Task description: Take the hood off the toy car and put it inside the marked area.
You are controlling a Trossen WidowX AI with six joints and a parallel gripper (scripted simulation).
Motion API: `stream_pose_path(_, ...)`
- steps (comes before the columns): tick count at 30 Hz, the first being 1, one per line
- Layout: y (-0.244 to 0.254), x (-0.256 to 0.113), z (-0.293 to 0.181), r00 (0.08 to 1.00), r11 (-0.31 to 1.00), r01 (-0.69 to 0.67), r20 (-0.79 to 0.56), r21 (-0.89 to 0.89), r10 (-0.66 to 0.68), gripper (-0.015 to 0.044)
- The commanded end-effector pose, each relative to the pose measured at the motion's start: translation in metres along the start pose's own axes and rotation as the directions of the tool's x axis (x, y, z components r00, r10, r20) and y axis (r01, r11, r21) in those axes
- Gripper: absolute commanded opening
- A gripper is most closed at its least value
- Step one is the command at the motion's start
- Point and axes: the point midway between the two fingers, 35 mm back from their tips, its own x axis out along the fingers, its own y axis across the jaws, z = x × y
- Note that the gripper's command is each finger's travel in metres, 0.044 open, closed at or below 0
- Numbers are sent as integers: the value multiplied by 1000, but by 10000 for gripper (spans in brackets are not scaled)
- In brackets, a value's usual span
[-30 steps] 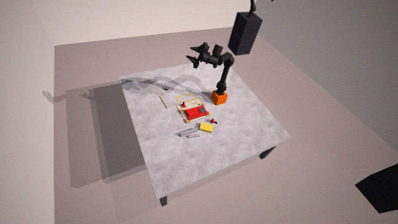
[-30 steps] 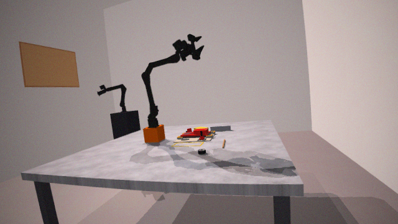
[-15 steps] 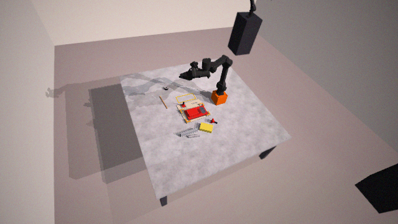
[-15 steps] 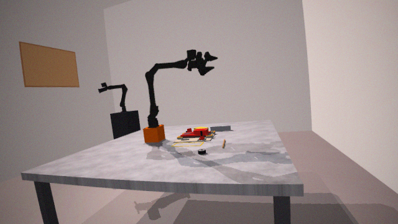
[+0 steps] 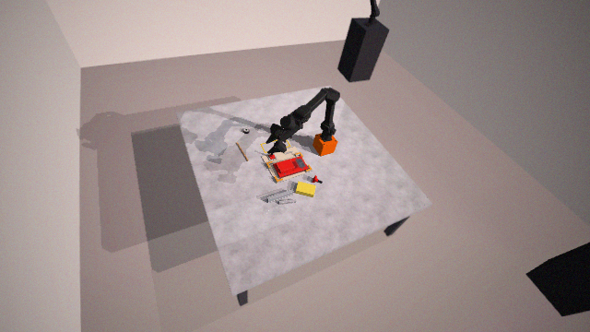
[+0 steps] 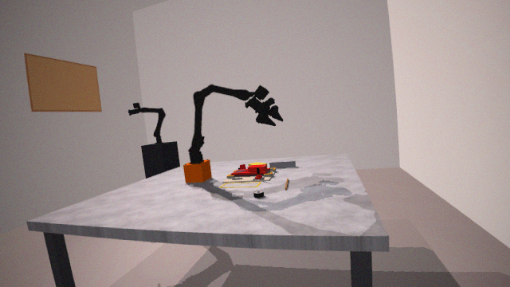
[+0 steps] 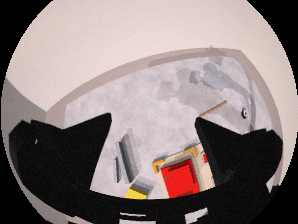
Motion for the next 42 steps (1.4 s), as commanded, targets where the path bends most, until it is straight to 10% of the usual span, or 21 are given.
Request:
stream_pose_path(1,-17,16,-38,988,995,29,-148,-100,-44,440)
stream_pose_path(15,-92,19,-182,684,931,-62,-695,-359,-222,440)
stream_pose_path(42,-96,34,-191,678,931,-64,-700,-360,-223,440)
